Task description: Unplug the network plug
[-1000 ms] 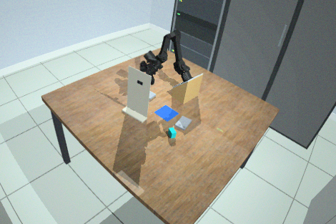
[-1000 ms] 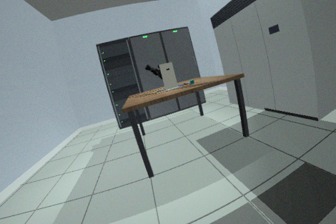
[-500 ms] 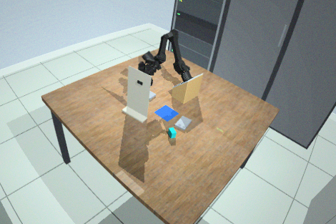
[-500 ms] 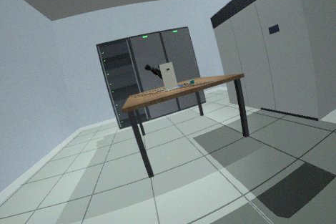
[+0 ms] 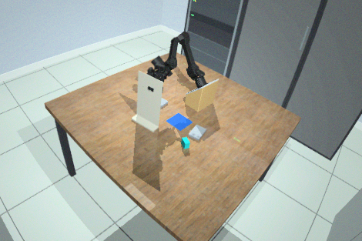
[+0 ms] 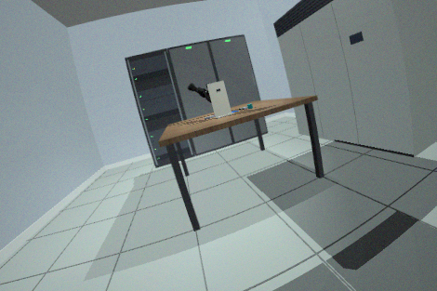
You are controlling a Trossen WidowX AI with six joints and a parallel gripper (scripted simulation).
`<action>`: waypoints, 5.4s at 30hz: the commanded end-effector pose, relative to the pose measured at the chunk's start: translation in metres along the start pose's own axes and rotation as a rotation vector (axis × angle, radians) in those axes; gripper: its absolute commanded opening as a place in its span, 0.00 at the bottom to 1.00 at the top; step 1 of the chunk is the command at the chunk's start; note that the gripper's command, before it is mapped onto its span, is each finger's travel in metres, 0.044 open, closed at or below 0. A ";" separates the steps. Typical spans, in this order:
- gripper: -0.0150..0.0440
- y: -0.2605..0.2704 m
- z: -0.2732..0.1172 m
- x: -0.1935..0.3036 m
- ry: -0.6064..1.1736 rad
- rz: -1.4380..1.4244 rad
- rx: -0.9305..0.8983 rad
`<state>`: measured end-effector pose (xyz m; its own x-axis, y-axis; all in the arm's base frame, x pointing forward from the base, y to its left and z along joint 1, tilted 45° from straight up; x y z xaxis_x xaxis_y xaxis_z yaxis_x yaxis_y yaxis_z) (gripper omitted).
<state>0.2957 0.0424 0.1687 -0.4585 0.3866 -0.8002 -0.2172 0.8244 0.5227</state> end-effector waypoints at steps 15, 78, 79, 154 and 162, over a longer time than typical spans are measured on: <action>0.43 -0.002 0.018 -0.003 -0.003 0.007 0.004; 0.25 -0.001 -0.003 0.001 -0.002 0.007 0.004; 0.25 -0.001 -0.004 0.001 -0.001 0.007 0.004; 0.25 -0.001 -0.037 0.002 0.000 0.006 0.005; 0.25 -0.001 -0.041 0.002 0.000 0.006 0.005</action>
<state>0.2618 0.0261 0.1789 -0.4580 0.3972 -0.7953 -0.2062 0.8228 0.5297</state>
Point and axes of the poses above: the point midway between the two fingers, 35 mm back from their tips, its own z axis out along the fingers, its own y axis across the jaws, x = y × z, the point moved 8 cm from there along -z, back along the fingers, and after that the axes turned 14 degrees about -z, right-handed, at the moved point
